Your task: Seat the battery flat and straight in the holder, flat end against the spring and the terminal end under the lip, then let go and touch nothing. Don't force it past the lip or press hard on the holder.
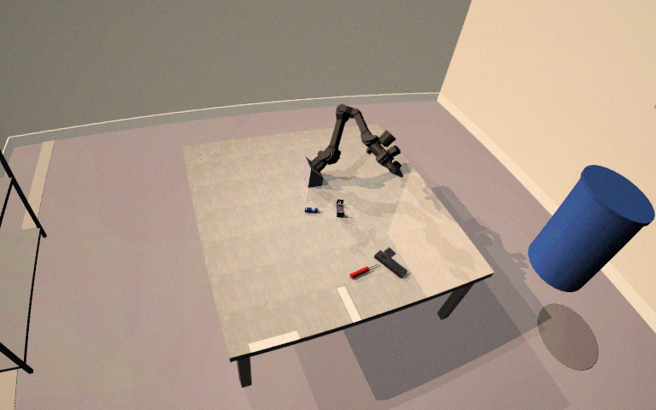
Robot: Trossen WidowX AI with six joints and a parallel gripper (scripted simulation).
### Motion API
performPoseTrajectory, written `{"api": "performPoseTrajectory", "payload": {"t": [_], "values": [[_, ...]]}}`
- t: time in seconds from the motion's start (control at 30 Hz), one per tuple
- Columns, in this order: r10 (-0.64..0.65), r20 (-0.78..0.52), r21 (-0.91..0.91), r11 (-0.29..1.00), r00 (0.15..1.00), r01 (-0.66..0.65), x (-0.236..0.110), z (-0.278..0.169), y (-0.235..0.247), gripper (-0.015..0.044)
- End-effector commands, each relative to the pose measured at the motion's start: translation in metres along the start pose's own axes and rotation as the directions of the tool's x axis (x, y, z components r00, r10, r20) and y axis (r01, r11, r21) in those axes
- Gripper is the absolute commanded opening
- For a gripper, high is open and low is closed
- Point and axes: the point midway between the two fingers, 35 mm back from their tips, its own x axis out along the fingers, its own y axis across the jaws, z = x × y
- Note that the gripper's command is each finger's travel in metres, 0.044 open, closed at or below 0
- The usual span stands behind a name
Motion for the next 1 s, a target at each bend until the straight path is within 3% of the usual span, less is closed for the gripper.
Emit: {"api": "performPoseTrajectory", "payload": {"t": [0.0,0.07,0.17,0.3,0.43,0.6,0.73,0.87,0.97], "values": [[-0.001,-0.007,0.003,1.000,1.000,0.001,0.001,-0.002,-0.001,0.0374],[-0.009,-0.061,0.023,1.000,0.998,0.011,0.007,-0.015,-0.005,0.0321],[-0.037,-0.241,0.100,0.993,0.970,0.062,0.023,-0.061,-0.023,0.0243],[-0.064,-0.504,0.224,0.953,0.861,0.202,0.030,-0.134,-0.054,0.0239],[-0.048,-0.721,0.356,0.830,0.691,0.429,0.019,-0.203,-0.087,0.0239],[0.057,-0.895,0.400,0.537,0.442,0.743,-0.017,-0.278,-0.118,0.0239],[0.221,-0.942,0.301,0.233,0.251,0.925,-0.055,-0.325,-0.126,0.0239],[0.421,-0.900,0.086,-0.086,0.115,0.993,-0.094,-0.358,-0.124,0.0239],[0.575,-0.815,-0.131,-0.293,0.065,0.947,-0.121,-0.374,-0.119,0.0239]]}}
